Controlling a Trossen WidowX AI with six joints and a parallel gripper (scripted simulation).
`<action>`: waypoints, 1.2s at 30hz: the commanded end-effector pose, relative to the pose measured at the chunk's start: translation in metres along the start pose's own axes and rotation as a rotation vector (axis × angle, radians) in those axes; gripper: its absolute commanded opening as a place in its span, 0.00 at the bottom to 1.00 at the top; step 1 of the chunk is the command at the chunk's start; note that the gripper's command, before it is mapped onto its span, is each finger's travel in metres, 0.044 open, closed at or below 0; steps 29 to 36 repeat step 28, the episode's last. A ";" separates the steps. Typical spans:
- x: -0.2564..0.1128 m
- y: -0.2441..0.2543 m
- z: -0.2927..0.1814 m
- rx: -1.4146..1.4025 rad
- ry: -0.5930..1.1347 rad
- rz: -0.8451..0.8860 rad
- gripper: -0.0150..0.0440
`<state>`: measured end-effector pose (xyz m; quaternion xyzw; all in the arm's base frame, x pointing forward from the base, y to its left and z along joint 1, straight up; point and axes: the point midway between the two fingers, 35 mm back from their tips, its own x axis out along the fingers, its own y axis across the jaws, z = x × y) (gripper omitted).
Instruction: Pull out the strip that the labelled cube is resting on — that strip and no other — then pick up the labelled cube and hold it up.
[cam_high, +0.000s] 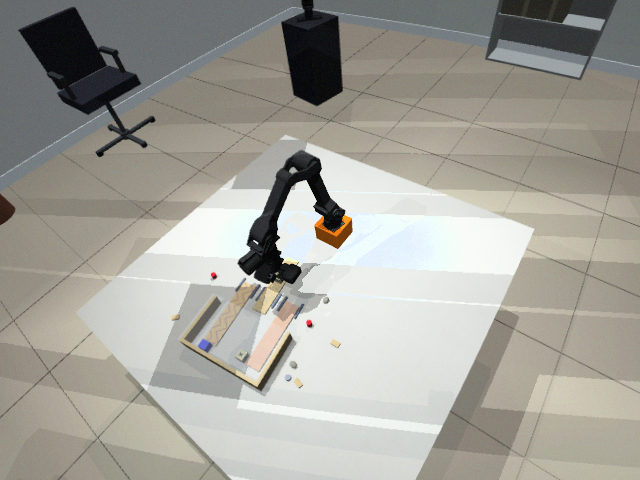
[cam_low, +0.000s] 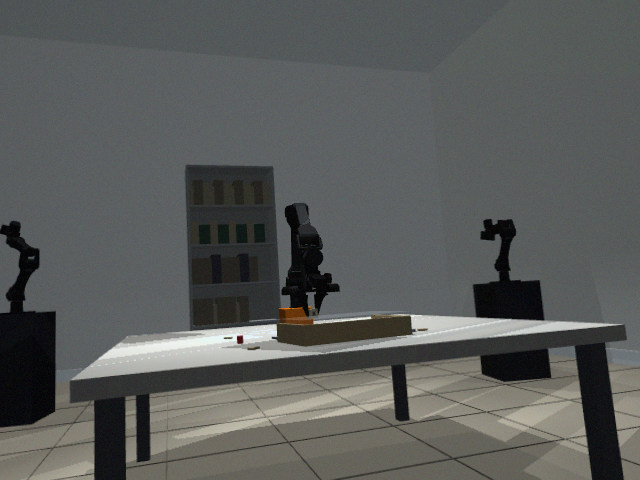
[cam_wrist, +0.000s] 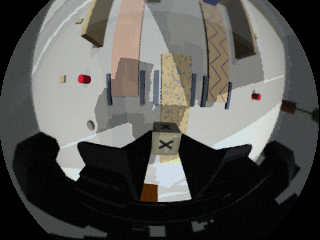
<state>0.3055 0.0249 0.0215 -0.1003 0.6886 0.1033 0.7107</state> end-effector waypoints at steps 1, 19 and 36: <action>-0.015 0.000 -0.001 0.005 -0.004 -0.005 0.25; -0.034 0.000 -0.001 0.005 -0.004 -0.005 0.25; -0.034 0.000 -0.001 0.005 -0.004 -0.005 0.25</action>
